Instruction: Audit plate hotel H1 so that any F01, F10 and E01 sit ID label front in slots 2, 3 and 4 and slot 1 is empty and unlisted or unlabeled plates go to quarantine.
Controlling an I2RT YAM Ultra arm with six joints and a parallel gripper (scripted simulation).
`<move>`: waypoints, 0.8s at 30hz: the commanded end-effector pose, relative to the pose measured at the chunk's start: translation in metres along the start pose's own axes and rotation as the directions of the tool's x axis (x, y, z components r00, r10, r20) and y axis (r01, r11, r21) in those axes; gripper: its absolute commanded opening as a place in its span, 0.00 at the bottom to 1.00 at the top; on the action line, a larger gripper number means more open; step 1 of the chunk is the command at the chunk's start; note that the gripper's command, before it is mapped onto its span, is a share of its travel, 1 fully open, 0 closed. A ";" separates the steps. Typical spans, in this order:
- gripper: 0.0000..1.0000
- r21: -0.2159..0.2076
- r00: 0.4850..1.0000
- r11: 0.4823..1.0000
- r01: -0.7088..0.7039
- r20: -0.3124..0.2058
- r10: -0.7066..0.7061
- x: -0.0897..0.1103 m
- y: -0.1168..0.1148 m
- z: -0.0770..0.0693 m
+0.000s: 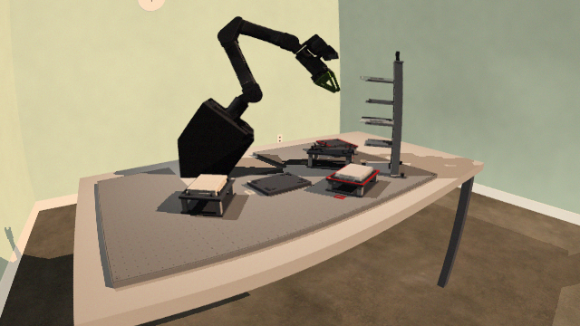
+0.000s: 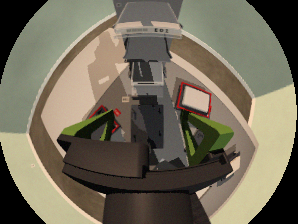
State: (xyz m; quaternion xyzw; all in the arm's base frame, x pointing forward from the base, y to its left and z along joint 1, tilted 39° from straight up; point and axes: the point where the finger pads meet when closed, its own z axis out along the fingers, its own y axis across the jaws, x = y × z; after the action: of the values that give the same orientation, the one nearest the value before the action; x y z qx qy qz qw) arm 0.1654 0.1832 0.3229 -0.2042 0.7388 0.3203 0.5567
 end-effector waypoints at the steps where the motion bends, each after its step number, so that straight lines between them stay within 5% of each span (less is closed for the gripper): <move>1: 1.00 0.004 1.000 1.000 -0.007 0.019 0.007 0.000 0.000 0.007; 15: 1.00 0.007 1.000 1.000 -0.006 0.015 0.006 0.015 0.000 0.022; 16: 1.00 -0.002 0.998 1.000 -0.016 0.068 0.016 0.001 0.001 0.012; 17: 1.00 -0.001 0.999 1.000 -0.013 0.050 0.013 0.010 0.000 0.016; 24: 1.00 0.002 0.998 1.000 -0.009 0.058 0.008 -0.007 0.002 0.023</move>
State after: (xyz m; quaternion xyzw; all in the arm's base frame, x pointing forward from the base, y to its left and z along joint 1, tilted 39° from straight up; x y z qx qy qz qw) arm 0.1769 0.1988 0.3044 -0.1997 0.7372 0.3192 0.5610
